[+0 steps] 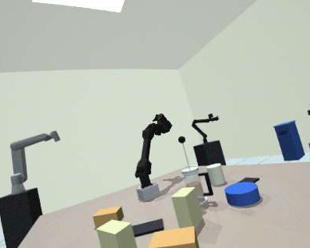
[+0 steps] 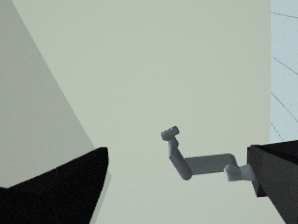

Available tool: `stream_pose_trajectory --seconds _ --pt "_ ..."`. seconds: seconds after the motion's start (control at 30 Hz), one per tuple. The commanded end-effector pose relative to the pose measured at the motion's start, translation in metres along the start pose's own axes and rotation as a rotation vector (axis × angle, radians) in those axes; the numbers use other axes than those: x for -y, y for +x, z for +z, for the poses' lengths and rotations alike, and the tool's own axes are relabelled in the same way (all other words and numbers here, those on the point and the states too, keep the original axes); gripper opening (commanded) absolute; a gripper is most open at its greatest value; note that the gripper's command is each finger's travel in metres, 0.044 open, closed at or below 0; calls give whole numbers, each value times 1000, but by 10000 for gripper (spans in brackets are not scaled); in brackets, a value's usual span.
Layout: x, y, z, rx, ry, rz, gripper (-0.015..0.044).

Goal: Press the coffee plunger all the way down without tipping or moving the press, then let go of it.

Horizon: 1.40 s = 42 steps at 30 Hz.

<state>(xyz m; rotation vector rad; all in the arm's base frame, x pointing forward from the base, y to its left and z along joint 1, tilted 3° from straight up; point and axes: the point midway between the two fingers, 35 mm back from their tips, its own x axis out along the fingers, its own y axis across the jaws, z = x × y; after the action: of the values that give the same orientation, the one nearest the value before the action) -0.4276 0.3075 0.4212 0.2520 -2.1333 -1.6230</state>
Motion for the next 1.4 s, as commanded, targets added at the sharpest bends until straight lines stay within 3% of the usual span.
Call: stream_pose_trajectory --seconds 0.0,0.27,0.77,1.07,1.37 --pt "-2 -2 1 8 -5 3 426" --pt "-38 -62 17 201 -115 55 440" --pt "-119 -296 6 1011 -575 24 440" --pt "-124 -437 -60 1557 -725 -211 440" --pt "-92 -547 -170 2046 -692 -643 440"
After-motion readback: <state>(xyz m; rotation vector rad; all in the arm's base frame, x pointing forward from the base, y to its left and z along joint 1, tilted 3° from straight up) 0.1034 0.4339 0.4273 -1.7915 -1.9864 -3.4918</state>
